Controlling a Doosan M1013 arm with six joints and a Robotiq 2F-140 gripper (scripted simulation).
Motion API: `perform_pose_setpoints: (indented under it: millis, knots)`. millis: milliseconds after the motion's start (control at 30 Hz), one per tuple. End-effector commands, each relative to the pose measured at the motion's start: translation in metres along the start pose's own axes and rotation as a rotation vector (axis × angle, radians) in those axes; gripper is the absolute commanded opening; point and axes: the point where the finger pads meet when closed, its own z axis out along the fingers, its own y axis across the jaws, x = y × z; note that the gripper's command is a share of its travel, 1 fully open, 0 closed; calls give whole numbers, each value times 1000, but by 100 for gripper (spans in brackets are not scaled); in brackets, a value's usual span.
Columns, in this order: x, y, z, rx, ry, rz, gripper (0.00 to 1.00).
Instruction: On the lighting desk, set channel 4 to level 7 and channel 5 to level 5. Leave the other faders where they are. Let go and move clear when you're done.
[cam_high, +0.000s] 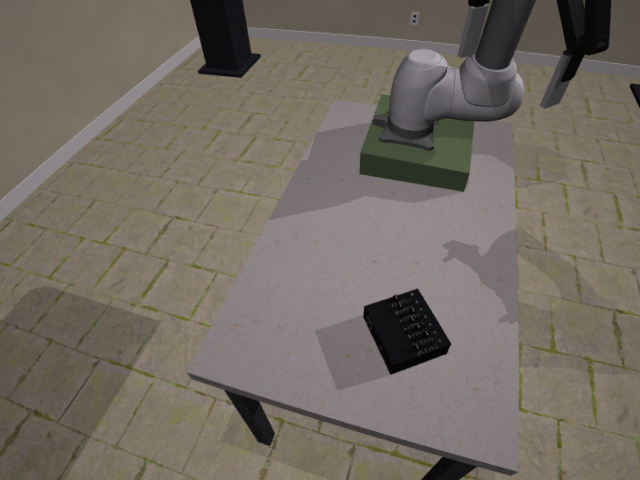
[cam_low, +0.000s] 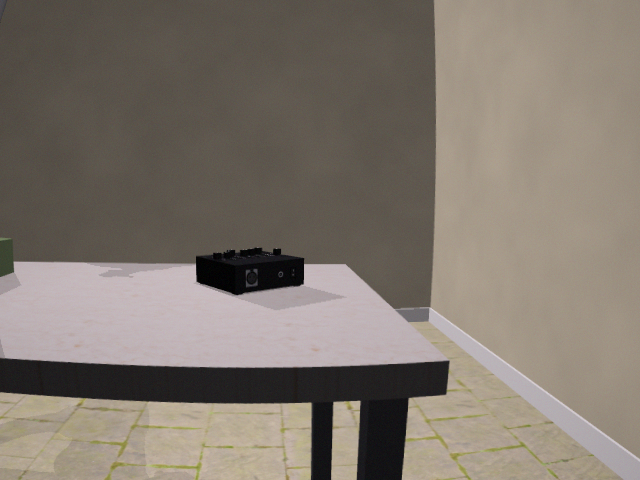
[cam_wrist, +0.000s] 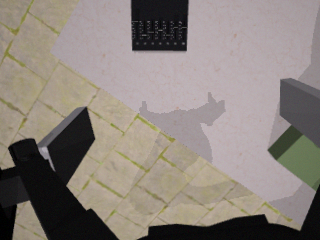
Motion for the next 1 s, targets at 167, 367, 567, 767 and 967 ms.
perform_pose_setpoints:
  millis: [167, 367, 567, 767, 967]
  knots:
    - [36, -32, 121, 9, -6, -218, 100]
    - [56, -42, 220, 18, -9, -396, 100]
    - [65, -40, 306, 27, -9, -572, 100]
    - [70, -29, 399, 34, -8, -703, 100]
    - [69, -19, 441, 37, -6, -780, 100]
